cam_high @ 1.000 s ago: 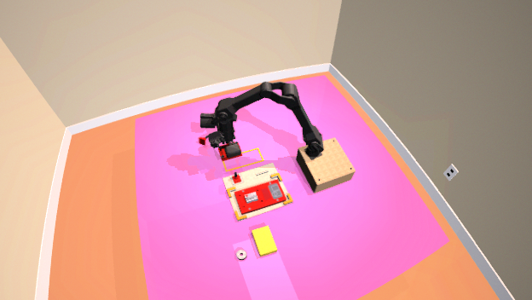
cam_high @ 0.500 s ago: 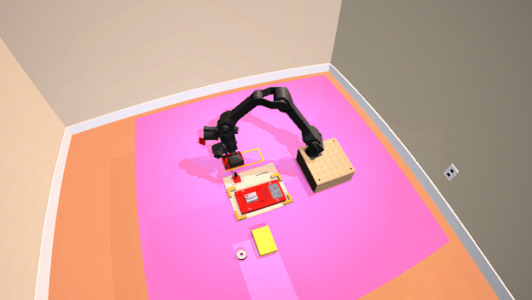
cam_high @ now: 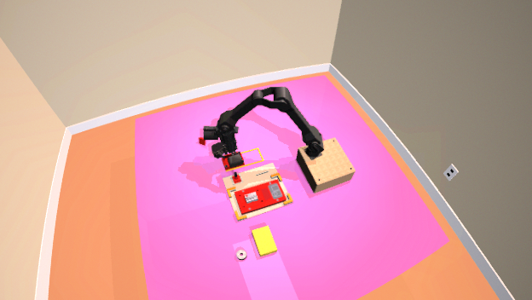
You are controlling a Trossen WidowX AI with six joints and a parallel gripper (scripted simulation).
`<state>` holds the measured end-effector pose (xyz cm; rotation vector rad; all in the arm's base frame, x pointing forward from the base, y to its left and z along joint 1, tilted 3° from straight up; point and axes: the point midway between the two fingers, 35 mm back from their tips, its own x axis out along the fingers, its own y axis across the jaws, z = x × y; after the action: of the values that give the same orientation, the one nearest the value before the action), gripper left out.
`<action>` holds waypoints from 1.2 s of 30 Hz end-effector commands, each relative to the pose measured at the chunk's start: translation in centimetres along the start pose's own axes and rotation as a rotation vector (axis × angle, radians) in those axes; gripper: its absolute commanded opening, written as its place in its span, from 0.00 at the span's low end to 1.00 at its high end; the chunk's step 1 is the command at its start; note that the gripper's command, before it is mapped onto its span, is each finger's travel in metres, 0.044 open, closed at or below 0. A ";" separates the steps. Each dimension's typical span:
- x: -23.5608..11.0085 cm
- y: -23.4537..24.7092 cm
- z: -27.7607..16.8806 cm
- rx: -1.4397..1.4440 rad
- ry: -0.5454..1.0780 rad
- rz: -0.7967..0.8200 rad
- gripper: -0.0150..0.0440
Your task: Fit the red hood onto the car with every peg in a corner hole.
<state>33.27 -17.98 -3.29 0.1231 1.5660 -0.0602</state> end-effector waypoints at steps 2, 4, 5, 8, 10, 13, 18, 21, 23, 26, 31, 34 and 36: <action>-0.7 0.0 0.1 0.000 -0.002 -0.001 1.00; -2.0 -0.1 0.1 0.000 -0.005 -0.001 1.00; -2.9 -0.1 0.1 0.000 -0.007 -0.002 1.00; -6.2 -0.1 0.0 0.000 -0.014 -0.003 1.00; -7.8 0.0 -0.1 0.000 -0.017 -0.003 1.00; -8.0 0.0 -0.2 0.000 -0.017 -0.003 1.00; -7.2 -0.1 0.0 0.003 -0.019 -0.008 1.00; -7.2 -0.1 0.0 0.003 -0.019 -0.008 1.00; -7.2 -0.1 0.0 0.003 -0.019 -0.008 1.00; -7.1 -0.1 0.1 0.005 -0.024 -0.007 1.00; -5.2 -0.8 0.8 0.038 -0.173 0.009 1.00; -4.2 -1.1 1.1 0.055 -0.275 0.017 1.00; -3.7 -1.4 1.2 0.063 -0.344 0.022 1.00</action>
<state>34.11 -19.30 0.67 0.1603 1.3176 -0.0972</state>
